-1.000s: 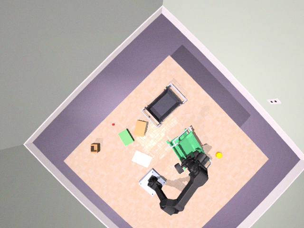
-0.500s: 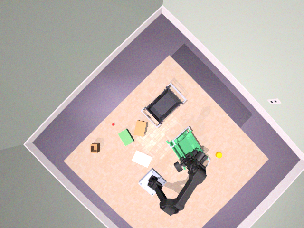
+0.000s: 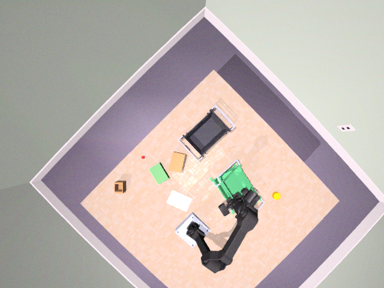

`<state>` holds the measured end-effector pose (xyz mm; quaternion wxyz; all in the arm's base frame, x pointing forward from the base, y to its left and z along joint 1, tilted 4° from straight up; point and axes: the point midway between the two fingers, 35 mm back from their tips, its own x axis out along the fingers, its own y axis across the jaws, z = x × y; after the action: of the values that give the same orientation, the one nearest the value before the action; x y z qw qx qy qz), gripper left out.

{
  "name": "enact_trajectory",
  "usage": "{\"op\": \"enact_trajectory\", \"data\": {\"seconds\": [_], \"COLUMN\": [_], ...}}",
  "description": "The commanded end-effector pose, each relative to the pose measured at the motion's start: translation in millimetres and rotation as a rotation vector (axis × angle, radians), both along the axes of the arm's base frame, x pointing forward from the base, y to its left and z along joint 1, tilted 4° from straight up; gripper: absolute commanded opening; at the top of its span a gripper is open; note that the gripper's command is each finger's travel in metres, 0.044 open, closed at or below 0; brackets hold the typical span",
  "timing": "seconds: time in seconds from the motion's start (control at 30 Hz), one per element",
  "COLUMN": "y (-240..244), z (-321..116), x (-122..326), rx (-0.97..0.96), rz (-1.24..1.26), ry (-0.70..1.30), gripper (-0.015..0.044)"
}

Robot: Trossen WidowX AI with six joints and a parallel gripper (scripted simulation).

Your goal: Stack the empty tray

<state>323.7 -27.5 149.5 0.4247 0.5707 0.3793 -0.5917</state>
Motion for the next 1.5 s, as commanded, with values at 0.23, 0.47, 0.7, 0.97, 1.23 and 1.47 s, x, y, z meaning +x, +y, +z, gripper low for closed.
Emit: {"op": "enact_trajectory", "data": {"seconds": [0.23,0.47,0.7,0.97,1.23,1.47], "y": [0.4,1.6,2.5,3.2,3.5,4.0], "z": [-1.9,-7.9,-12.8,-18.9,-21.6,-26.8], "x": [-2.0,-6.1,-9.5,-12.8,-14.0,-16.4], "rx": [-0.006,-0.006,-0.006,-0.006,-0.006,-0.006], "rz": [0.002,0.002,0.002,0.002,0.002,0.002], "ry": [-0.022,-0.022,-0.021,-0.021,-0.021,-0.021], "gripper": [0.0,0.0,0.0,0.0,0.0,0.0]}}
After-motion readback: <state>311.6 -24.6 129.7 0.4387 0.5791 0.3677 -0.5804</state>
